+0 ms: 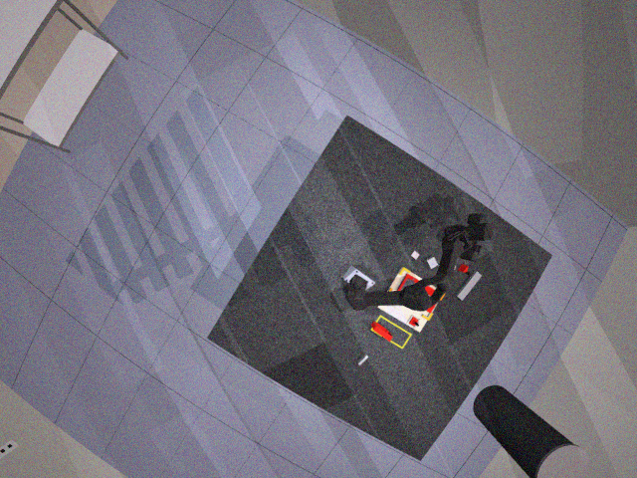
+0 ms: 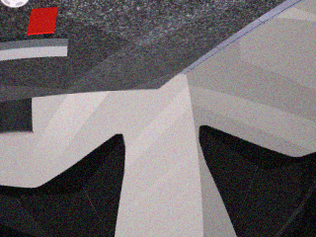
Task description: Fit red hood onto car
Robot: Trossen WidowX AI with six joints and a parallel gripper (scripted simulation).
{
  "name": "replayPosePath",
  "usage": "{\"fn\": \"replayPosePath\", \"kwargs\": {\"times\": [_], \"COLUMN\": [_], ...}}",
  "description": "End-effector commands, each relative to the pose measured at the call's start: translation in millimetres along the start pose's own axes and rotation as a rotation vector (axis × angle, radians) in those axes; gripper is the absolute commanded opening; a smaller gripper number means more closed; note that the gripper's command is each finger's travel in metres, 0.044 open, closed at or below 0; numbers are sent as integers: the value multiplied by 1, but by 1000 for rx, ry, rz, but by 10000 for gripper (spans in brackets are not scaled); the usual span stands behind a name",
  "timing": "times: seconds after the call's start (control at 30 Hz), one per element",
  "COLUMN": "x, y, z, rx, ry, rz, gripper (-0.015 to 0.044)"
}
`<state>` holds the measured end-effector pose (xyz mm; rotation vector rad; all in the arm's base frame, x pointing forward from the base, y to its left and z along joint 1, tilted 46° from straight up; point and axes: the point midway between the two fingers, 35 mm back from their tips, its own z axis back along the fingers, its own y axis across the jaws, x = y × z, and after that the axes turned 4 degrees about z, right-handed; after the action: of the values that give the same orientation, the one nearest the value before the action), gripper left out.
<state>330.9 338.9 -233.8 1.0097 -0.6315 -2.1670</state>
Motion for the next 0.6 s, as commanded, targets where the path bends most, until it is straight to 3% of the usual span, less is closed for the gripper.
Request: {"fn": "replayPosePath", "kwargs": {"times": [0.0,0.23,0.57], "x": [-1,-18,6], "y": [3,112,279], "z": [0,-11,5], "rx": [2,117,416], "ry": [-4,-151,-280], "rz": [-14,-559,-1370], "gripper": [194,11,0]}}
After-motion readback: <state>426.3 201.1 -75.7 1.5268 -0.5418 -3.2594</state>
